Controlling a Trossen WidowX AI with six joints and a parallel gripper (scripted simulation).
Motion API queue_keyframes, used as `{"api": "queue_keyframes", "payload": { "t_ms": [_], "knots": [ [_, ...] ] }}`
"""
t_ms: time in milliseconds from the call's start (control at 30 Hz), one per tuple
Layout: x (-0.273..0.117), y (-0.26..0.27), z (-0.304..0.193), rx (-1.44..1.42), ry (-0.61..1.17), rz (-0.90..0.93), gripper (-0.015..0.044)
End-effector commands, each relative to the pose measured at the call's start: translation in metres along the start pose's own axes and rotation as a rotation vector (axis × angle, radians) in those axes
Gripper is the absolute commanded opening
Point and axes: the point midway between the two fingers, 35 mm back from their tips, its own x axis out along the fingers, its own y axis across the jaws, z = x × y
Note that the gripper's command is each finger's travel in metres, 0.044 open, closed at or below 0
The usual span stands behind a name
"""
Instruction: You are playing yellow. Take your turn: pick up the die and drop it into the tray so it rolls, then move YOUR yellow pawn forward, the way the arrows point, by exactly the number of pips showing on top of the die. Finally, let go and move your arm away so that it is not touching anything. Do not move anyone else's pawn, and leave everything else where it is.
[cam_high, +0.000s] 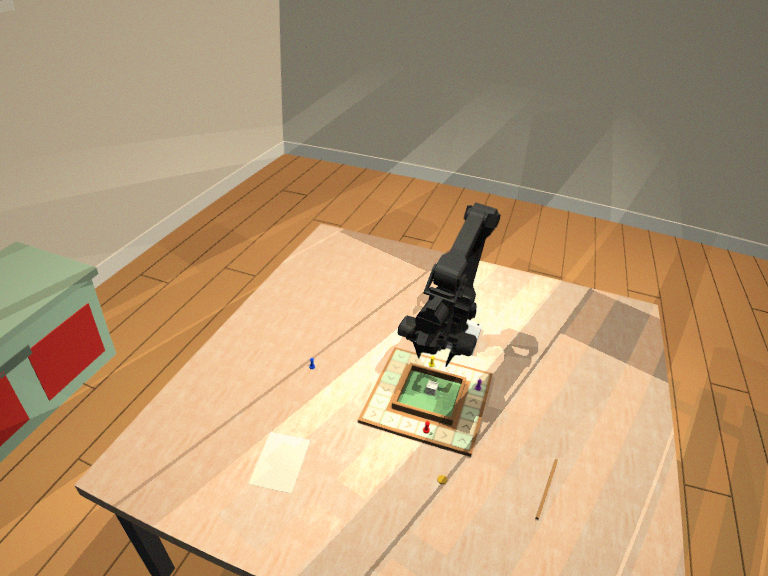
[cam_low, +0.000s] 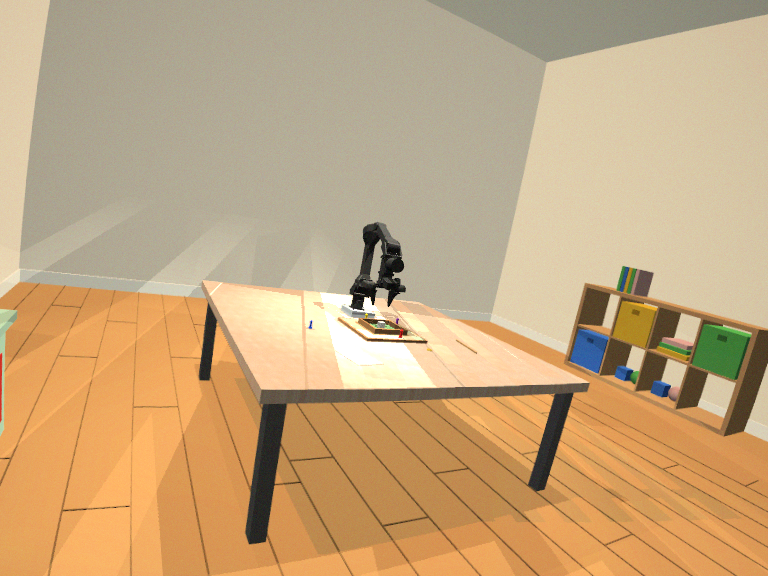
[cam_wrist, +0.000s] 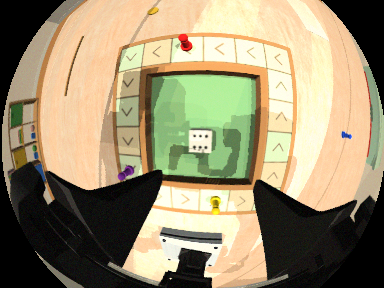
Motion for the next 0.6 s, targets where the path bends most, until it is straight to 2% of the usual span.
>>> {"api": "queue_keyframes", "payload": {
  "t_ms": [0, 67, 100, 400, 567],
  "knots": [
    [0.010, -0.015, -0.045, 0.063, 0.039, -0.008, 0.0256],
    [0.018, -0.021, -0.070, 0.099, 0.060, -0.010, 0.0204],
    [0.020, -0.022, -0.077, 0.109, 0.066, -0.011, 0.0200],
    [0.021, -0.020, -0.079, 0.112, 0.068, -0.011, 0.0200],
    [0.036, -0.020, -0.080, 0.112, 0.068, -0.010, 0.0200]
  ]
}}
